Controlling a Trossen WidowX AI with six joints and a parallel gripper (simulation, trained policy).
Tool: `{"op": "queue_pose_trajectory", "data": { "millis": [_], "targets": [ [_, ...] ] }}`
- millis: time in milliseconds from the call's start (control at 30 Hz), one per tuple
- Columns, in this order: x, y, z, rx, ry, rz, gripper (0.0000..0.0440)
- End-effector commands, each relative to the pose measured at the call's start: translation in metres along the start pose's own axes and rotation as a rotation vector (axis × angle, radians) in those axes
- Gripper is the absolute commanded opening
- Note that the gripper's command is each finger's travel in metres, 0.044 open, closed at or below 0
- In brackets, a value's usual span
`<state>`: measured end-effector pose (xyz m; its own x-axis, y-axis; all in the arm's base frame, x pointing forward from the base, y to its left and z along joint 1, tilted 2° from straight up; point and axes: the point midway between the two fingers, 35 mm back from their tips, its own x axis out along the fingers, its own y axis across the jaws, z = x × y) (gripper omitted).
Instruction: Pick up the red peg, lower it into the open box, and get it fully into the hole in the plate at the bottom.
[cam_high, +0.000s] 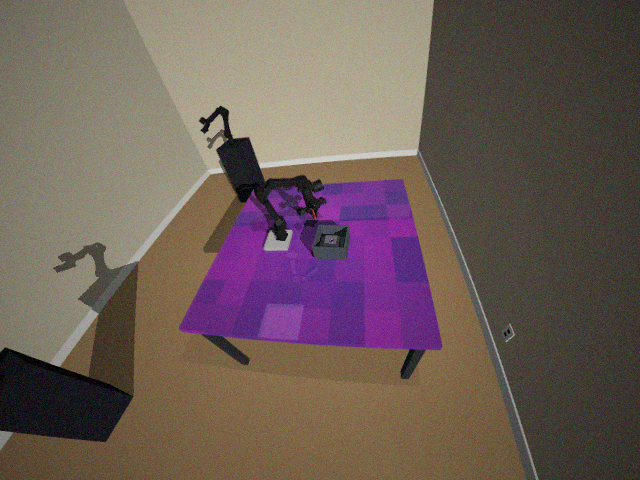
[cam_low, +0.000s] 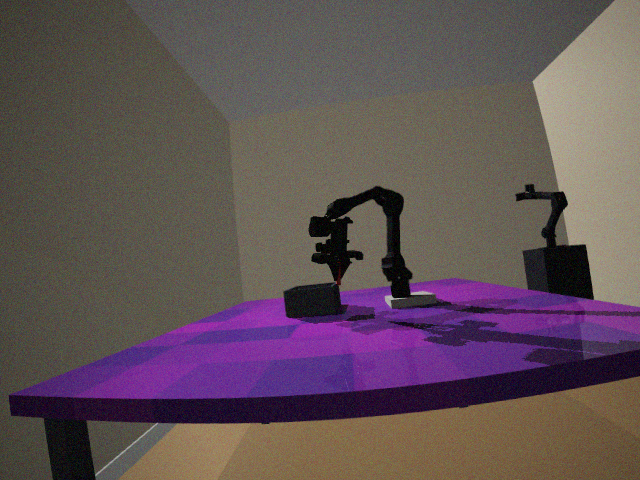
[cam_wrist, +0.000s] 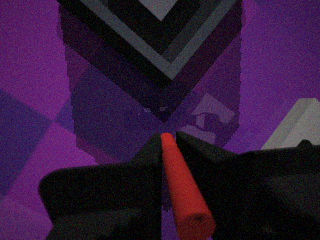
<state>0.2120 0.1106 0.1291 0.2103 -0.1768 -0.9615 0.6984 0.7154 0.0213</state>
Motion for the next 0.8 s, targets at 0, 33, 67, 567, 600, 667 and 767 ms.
{"op": "queue_pose_trajectory", "data": {
  "millis": [0, 33, 67, 567, 600, 667, 767],
  "targets": [
    [-0.005, 0.003, 0.017, 0.044, -0.029, 0.008, 0.0],
    [-0.005, 0.004, 0.022, 0.057, -0.036, 0.009, 0.0],
    [-0.005, 0.005, 0.027, 0.069, -0.043, 0.01, 0.0],
    [0.007, 0.005, 0.101, 0.195, -0.118, 0.0, 0.0],
    [0.009, 0.005, 0.105, 0.199, -0.12, -0.002, 0.0],
    [0.014, 0.004, 0.114, 0.204, -0.125, -0.005, 0.0],
    [0.021, 0.003, 0.127, 0.205, -0.128, -0.01, 0.0]
  ]
}}
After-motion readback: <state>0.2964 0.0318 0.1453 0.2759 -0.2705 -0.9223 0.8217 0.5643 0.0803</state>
